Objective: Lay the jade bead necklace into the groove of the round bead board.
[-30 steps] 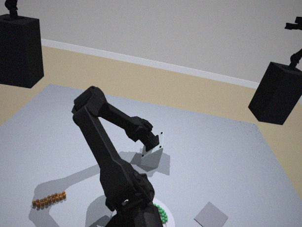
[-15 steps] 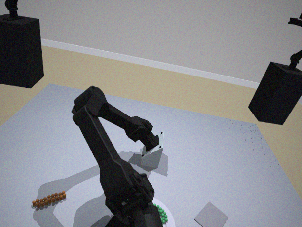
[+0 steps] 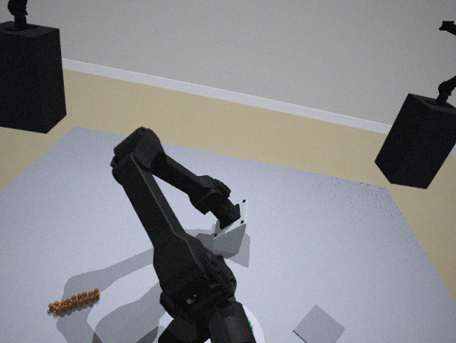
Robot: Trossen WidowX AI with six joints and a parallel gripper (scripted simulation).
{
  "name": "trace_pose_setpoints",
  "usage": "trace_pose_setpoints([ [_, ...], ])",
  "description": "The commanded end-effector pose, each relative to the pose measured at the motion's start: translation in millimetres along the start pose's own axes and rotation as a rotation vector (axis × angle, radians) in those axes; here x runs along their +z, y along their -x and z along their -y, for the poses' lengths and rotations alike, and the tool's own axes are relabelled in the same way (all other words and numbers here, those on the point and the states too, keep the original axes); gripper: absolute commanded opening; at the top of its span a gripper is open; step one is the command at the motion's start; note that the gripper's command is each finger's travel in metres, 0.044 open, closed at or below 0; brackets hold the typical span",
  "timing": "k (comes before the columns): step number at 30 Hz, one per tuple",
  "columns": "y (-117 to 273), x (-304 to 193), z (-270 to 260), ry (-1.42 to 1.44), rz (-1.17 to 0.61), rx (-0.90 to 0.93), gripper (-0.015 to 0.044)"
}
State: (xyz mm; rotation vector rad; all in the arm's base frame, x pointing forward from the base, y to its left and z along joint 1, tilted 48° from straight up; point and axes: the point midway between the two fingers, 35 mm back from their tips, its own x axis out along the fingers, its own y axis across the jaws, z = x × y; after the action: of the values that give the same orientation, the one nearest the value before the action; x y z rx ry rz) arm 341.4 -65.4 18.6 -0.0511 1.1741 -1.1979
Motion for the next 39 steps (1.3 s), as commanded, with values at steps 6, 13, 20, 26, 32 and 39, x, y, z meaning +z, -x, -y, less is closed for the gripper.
trace_pose_setpoints([
  [6,8,-17,-5,-0.01,0.0,0.01,0.0335],
  [13,16,-61,-11,-0.024,-0.001,0.009,0.0151],
  [20,2,-62,-11,-0.024,-0.001,0.009,0.012],
  [26,6,-61,-12,-0.029,-0.001,0.014,0.012],
  [32,-3,-61,-12,-0.028,-0.001,0.013,0.012],
  [39,-15,-62,-11,-0.026,0.0,0.01,0.012],
])
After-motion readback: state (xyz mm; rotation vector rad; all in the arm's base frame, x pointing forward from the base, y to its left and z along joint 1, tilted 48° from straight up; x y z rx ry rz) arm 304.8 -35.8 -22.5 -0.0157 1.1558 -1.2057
